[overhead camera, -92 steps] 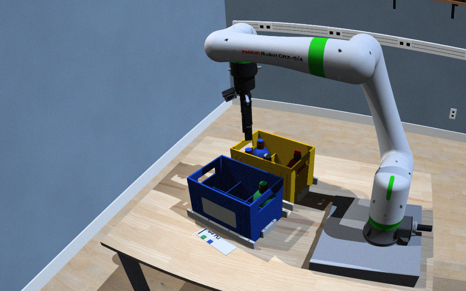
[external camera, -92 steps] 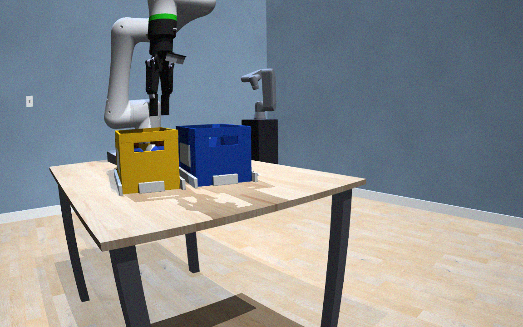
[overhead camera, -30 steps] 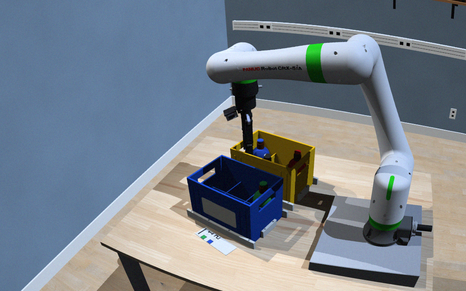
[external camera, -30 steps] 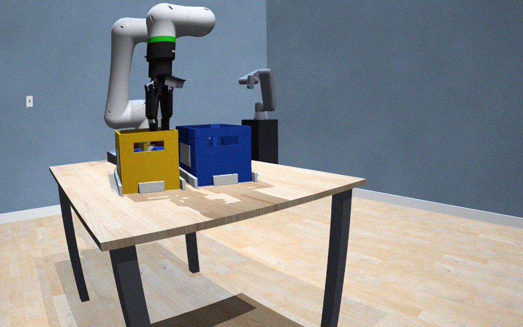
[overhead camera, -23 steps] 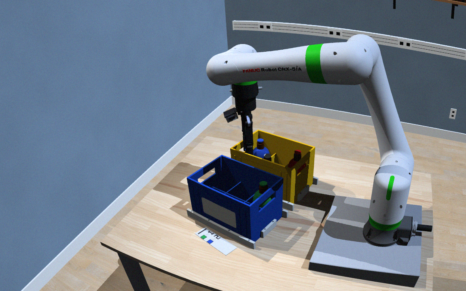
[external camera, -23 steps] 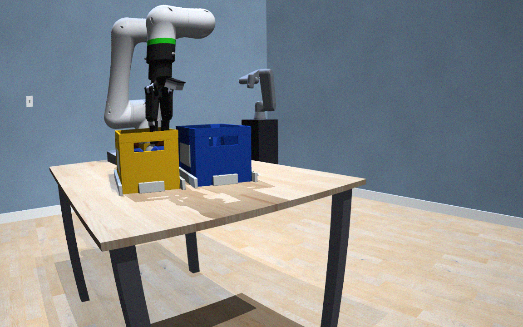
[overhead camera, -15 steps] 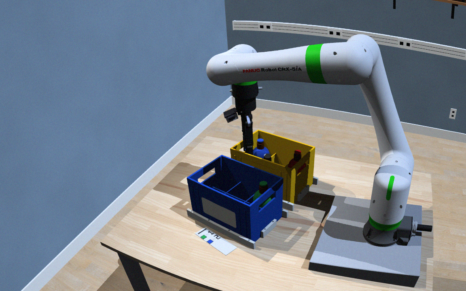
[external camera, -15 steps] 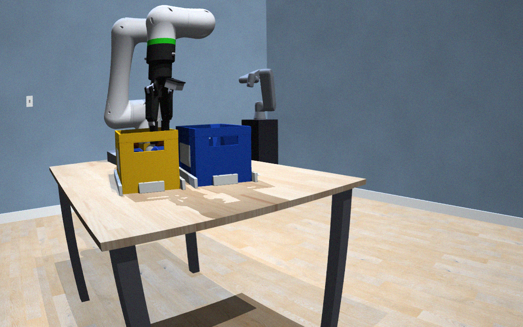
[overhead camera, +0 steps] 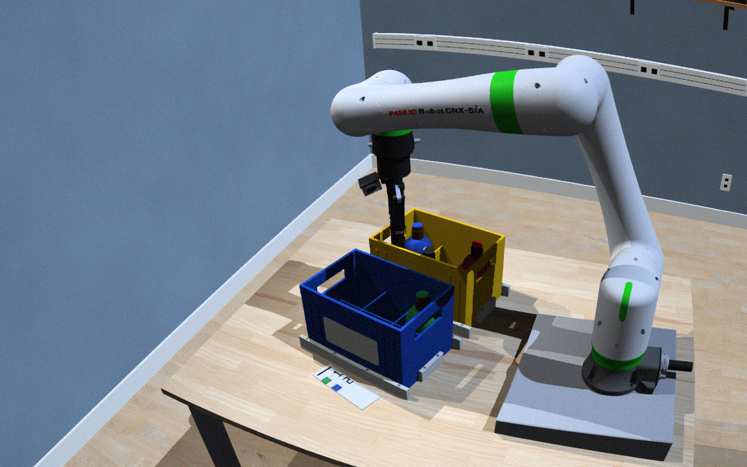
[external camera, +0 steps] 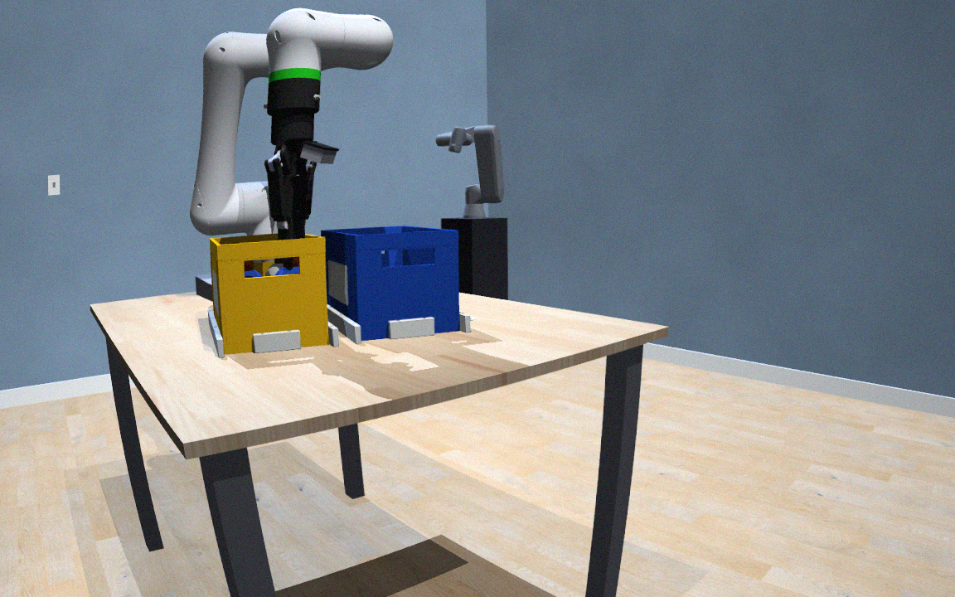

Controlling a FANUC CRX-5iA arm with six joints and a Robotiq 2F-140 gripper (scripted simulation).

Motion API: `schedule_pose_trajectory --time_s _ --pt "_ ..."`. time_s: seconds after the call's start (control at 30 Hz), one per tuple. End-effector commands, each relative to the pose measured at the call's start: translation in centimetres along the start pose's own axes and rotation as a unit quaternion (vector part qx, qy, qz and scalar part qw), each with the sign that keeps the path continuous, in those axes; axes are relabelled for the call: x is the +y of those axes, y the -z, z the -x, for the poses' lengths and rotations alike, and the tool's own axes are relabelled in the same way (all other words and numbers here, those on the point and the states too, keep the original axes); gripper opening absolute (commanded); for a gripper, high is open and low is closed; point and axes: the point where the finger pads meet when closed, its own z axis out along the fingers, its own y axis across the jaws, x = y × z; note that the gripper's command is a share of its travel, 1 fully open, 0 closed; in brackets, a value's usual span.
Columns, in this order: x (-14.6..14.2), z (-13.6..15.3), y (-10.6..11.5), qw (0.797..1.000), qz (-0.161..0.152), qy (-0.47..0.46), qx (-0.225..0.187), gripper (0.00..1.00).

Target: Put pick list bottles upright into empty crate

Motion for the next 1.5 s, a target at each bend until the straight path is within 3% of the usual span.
schedule_pose_trajectory --time_s 0.0,0.93,1.47 --pt "0.1 0.0 0.1 1.000 0.001 0.000 0.001 0.10" --pt "0.1 0.0 0.1 1.000 0.001 0.000 0.001 0.10" --pt "0.0 0.0 2.5 1.000 0.001 0.000 0.001 0.10"
